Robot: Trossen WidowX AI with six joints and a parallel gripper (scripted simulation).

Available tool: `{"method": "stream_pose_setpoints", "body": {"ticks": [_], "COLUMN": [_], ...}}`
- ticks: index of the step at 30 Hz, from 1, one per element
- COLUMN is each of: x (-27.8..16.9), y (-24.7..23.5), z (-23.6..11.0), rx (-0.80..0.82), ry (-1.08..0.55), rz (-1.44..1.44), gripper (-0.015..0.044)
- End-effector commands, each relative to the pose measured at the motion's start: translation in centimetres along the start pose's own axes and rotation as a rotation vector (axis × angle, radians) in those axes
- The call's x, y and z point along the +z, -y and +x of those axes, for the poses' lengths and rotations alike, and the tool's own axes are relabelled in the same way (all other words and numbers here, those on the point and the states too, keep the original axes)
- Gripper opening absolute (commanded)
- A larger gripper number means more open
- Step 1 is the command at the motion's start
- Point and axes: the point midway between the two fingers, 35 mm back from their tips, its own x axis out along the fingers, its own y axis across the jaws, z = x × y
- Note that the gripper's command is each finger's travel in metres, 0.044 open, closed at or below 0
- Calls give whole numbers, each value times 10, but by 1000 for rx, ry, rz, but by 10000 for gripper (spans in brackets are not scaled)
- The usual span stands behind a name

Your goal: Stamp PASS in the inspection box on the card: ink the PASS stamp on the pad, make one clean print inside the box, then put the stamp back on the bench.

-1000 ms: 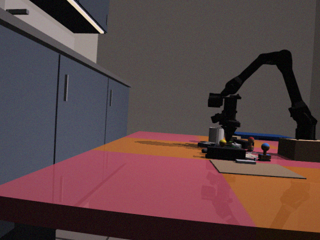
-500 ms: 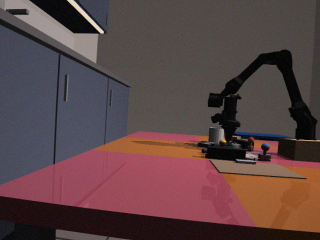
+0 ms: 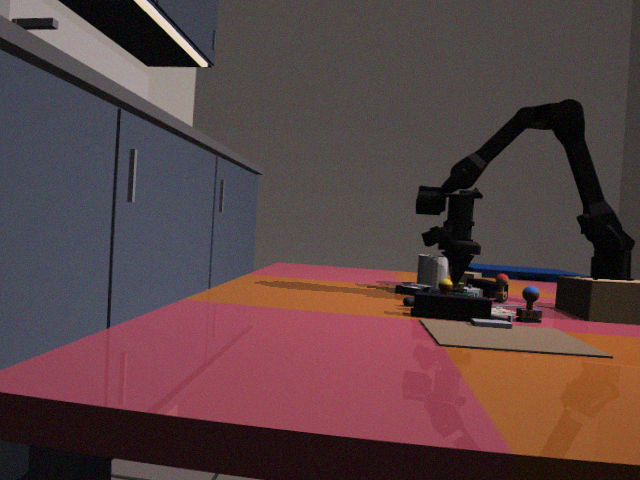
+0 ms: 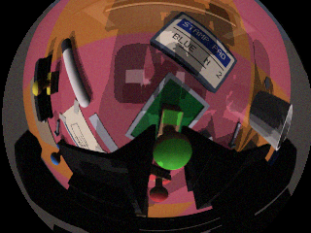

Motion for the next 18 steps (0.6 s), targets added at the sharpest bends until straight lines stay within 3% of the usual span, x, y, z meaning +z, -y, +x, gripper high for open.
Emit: {"method": "stream_pose_setpoints", "body": {"ticks": [1, 18], "x": [0, 0], "y": [0, -1], "z": [1, -8], "rx": [4, 4], "ry": [-1, -1], "rz": [-1, -1], "gripper": [0, 0]}}
